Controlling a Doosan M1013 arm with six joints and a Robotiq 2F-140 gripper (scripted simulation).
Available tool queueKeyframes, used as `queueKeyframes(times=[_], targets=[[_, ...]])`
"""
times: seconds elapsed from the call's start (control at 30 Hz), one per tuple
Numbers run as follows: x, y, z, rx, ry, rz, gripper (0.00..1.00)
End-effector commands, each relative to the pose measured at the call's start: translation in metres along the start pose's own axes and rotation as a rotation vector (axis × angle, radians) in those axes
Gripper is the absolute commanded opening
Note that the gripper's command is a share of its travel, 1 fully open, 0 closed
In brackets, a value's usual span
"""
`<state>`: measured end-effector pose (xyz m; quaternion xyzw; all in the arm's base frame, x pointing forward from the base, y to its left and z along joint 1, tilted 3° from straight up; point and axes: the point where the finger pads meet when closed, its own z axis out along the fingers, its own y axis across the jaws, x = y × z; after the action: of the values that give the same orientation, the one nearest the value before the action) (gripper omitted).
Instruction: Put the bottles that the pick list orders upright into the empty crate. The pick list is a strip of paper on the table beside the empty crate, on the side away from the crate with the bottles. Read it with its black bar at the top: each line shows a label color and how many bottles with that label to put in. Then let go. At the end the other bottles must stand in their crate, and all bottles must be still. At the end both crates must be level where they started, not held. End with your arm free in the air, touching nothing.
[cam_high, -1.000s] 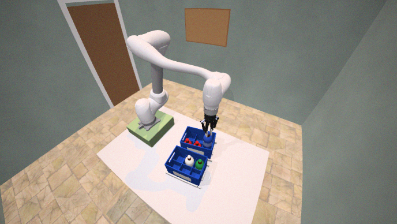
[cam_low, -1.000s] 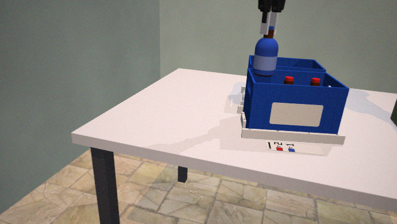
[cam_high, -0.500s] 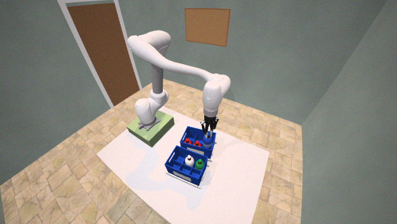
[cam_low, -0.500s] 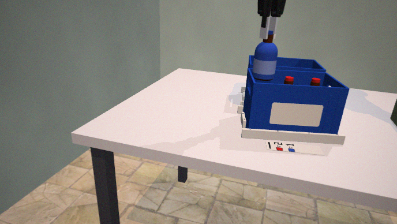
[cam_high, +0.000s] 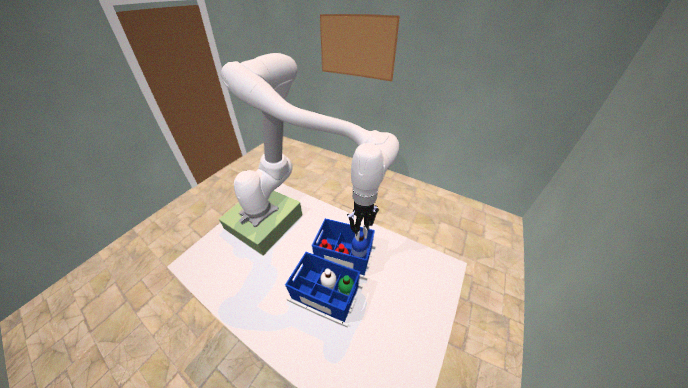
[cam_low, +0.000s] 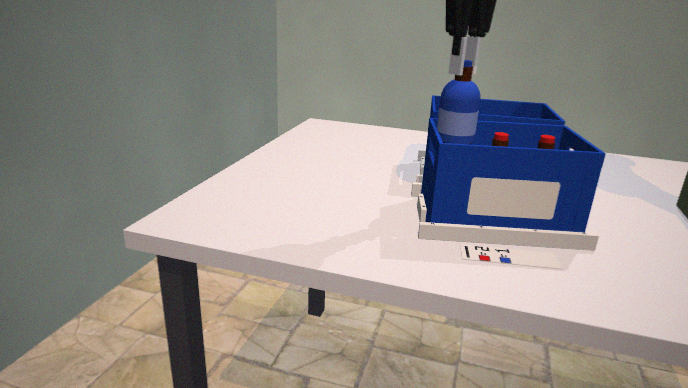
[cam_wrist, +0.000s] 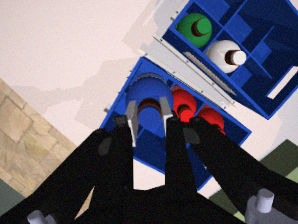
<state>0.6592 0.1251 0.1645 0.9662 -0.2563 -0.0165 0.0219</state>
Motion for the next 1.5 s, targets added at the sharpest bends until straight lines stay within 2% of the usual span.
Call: queueKeyframes(times=[0.0, 1.47], targets=[[0.0, 0.0, 0.002, 0.0, 0.0, 0.0, 0.0], [0.0, 0.0, 0.04, 0.0, 0.0, 0.0, 0.0]])
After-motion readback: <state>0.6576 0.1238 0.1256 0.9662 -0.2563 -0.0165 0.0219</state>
